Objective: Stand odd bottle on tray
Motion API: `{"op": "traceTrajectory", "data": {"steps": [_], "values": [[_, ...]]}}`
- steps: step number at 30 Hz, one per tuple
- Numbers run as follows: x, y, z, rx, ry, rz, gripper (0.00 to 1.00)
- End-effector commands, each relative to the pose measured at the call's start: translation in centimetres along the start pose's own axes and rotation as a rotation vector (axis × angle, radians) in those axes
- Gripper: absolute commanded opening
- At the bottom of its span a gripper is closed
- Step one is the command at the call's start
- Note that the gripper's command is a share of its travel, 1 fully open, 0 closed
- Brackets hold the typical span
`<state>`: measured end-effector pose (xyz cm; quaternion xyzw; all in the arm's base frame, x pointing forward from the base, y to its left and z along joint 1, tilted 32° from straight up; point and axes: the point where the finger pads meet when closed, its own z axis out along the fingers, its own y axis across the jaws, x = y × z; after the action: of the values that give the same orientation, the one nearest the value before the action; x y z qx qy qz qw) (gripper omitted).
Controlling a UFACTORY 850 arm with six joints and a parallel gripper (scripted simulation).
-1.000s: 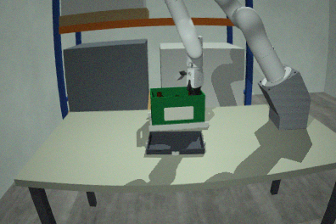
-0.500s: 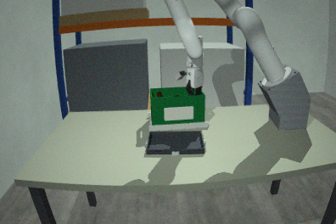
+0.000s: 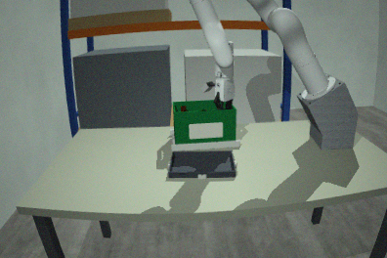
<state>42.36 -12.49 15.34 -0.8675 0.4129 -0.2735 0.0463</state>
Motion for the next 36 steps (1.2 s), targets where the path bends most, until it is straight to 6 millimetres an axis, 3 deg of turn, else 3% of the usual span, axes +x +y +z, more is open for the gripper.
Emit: {"op": "traceTrajectory", "data": {"steps": [1, 12, 23, 36], "values": [[0.0, 0.0, 0.0, 0.000, 0.001, 0.000, 0.65], [0.0, 0.0, -0.2, 0.000, 0.001, 0.000, 0.65], [0.0, 0.0, -1.9, 0.000, 0.001, 0.000, 0.65], [0.0, 0.0, -6.3, 0.000, 0.001, 0.000, 0.65]]}}
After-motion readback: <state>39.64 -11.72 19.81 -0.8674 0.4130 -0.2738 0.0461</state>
